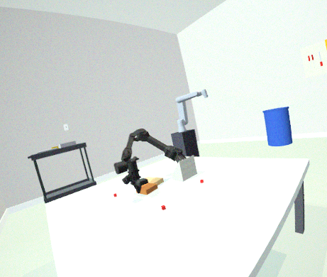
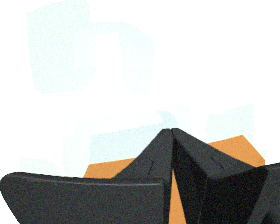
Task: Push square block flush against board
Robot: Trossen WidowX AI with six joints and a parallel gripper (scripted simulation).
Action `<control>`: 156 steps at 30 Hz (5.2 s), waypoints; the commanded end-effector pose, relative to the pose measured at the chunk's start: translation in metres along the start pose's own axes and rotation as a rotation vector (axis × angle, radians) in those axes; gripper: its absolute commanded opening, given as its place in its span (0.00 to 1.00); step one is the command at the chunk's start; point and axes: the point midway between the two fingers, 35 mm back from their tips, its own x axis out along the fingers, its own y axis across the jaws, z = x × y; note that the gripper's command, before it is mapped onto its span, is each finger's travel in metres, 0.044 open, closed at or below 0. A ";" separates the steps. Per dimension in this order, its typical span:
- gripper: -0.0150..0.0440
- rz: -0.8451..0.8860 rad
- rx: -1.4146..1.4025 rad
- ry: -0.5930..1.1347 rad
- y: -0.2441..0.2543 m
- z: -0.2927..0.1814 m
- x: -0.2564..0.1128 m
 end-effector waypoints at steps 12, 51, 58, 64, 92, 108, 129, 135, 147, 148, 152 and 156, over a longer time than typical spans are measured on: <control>0.25 -0.005 -0.013 0.014 0.001 -0.029 0.003; 0.25 -0.005 -0.012 0.013 0.001 -0.002 0.004; 0.25 -0.005 -0.012 0.013 0.002 0.009 0.004; 0.25 0.000 -0.011 0.015 0.004 0.008 -0.023; 0.25 0.002 0.647 0.011 0.043 -0.056 -0.055; 0.25 -0.009 1.199 0.015 0.062 -0.114 -0.053; 0.25 -0.015 1.285 0.012 0.059 -0.124 0.003; 0.25 -0.013 1.285 0.013 0.051 -0.120 0.003; 0.25 -0.012 1.285 0.014 0.033 -0.114 0.003; 0.25 -0.012 1.285 0.014 0.032 -0.114 0.003; 0.25 -0.012 1.285 0.013 0.025 -0.112 0.003; 0.25 -0.013 1.285 0.013 0.019 -0.111 0.003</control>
